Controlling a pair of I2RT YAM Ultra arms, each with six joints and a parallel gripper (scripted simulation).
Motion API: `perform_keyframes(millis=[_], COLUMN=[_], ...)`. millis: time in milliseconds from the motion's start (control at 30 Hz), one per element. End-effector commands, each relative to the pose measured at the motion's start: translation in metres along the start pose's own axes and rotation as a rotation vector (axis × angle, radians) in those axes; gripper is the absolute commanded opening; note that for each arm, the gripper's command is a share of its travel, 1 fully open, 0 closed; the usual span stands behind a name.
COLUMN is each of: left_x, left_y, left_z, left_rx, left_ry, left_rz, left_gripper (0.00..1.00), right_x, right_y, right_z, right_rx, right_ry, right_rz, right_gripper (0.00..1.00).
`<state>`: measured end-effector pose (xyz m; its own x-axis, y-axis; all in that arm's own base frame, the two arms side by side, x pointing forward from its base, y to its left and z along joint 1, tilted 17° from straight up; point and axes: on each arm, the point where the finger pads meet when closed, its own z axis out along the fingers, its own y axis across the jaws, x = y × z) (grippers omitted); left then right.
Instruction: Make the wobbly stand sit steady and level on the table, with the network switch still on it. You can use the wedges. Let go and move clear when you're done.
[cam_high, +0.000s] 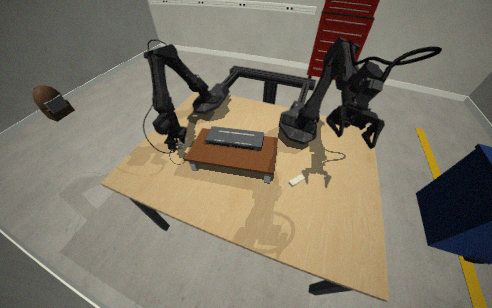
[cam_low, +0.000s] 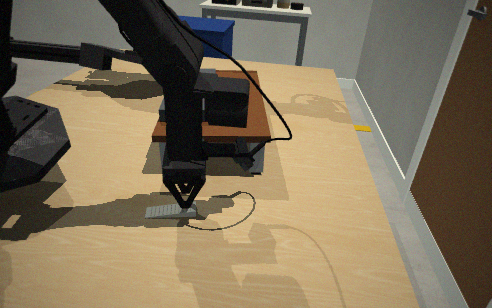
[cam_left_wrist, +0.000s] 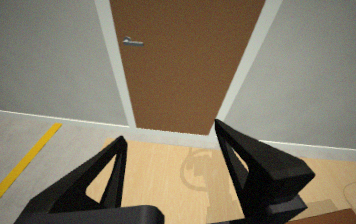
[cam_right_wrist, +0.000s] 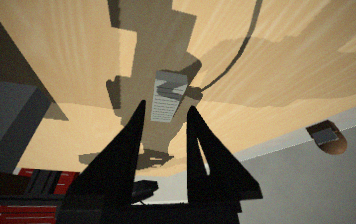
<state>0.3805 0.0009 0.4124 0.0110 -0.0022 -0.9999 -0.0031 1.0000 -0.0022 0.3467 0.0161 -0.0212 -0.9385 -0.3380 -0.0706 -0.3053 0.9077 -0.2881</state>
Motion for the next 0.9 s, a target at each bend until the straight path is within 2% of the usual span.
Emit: perform_keyframes(millis=[0, 133, 500, 567, 667, 700, 867], left_x=[-0.03, -0.03, -0.03, -0.03, -0.03, -0.03, -0.03], left_y=[-0.009, -0.009, -0.009, -0.009, -0.009, -0.009, -0.009], left_z=[-0.012, -0.012, -0.012, -0.012, -0.012, -0.012, -0.012], left_rx=[0.03, 0.03, 0.03, 0.03, 0.03, 0.03, 0.03], left_ry=[-0.072, -0.072, -0.072, -0.072, -0.072, -0.072, -0.072], left_rz=[0.006, 0.006, 0.006, 0.006, 0.006, 0.006, 0.006], left_gripper=[1.0, 1.0, 1.0, 1.0, 1.0, 1.0, 1.0], right_x=[-0.004, 0.004, -0.001, -0.013, -0.008, -0.014, -0.011], right_y=[0.005, 0.004, 0.004, 0.004, 0.001, 0.0, 0.0], right_z=[0.006, 0.018, 0.033, 0.02, 0.021, 0.018, 0.018], right_rx=[-0.01, -0.011, -0.01, -0.005, -0.004, -0.003, -0.005], right_ry=[-0.008, 0.004, -0.01, -0.04, -0.03, -0.047, -0.038], right_rz=[-0.016, -0.008, -0.01, -0.014, -0.002, -0.001, -0.003], right_gripper=[0.43, 0.43, 0.43, 0.43, 0.43, 0.0, 0.0])
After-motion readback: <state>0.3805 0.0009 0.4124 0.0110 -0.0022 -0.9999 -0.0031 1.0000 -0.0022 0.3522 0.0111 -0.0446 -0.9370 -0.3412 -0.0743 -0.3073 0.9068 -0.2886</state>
